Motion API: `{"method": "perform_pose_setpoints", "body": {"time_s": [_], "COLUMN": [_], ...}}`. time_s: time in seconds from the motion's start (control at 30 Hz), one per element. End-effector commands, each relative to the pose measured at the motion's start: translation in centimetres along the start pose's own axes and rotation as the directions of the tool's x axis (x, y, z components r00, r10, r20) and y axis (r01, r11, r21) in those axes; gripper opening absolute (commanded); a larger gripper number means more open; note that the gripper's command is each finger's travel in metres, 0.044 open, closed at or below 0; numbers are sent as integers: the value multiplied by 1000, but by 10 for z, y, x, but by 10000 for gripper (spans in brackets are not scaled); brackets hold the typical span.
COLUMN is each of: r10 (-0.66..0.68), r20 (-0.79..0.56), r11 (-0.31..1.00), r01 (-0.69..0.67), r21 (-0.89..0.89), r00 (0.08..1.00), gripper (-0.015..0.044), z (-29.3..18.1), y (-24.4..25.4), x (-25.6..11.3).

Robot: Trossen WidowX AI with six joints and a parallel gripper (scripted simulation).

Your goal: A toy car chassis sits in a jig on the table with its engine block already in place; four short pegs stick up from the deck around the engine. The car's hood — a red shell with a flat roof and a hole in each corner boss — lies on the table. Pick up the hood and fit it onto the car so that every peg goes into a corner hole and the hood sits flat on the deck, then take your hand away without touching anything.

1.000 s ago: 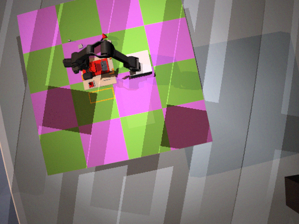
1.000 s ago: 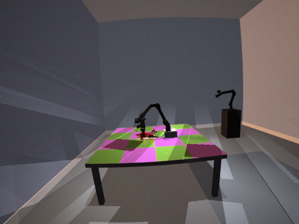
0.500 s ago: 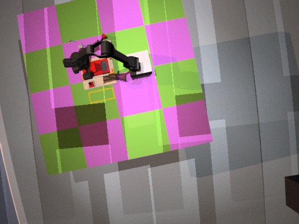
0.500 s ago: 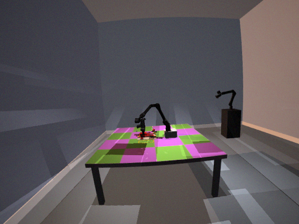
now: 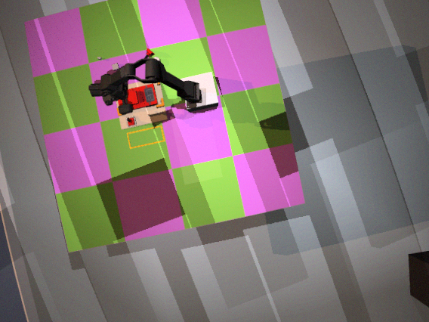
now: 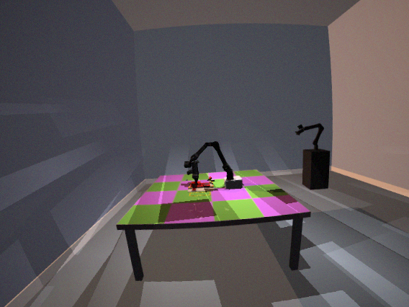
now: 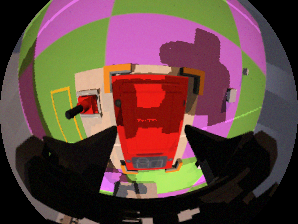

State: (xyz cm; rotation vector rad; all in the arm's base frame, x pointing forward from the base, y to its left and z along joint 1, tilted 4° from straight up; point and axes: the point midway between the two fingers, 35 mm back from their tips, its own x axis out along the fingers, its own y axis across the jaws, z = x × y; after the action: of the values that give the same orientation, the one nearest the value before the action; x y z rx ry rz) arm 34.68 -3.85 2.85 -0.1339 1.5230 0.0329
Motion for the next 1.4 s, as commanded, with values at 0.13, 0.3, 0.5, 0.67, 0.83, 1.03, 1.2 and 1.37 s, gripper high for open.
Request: {"method": "perform_pose_setpoints", "body": {"time_s": [0.13,0.3,0.5,0.67,0.83,1.03,1.2,1.37], "r10": [7,7,7,7,7,7,7,7], "r20": [23,23,23,23,23,23,23,23], "r11": [1000,1000,1000,1000,1000,1000,1000,1000], "r01": [-7,-7,-7,-7,-7,-7,-7,-7], "r21": [2,2,2,2,2,2,2,2], "r00": [1000,1000,1000,1000,1000,1000,1000,1000], "gripper": [440,440,440,440,440,440,440,440], "z": [1,1,1,1,1,1,1,1], "y": [-1,-1,-1,-1,-1,-1,-1,-1], "x": [-60,-60,-60,-60,-60,-60,-60,-60]}}
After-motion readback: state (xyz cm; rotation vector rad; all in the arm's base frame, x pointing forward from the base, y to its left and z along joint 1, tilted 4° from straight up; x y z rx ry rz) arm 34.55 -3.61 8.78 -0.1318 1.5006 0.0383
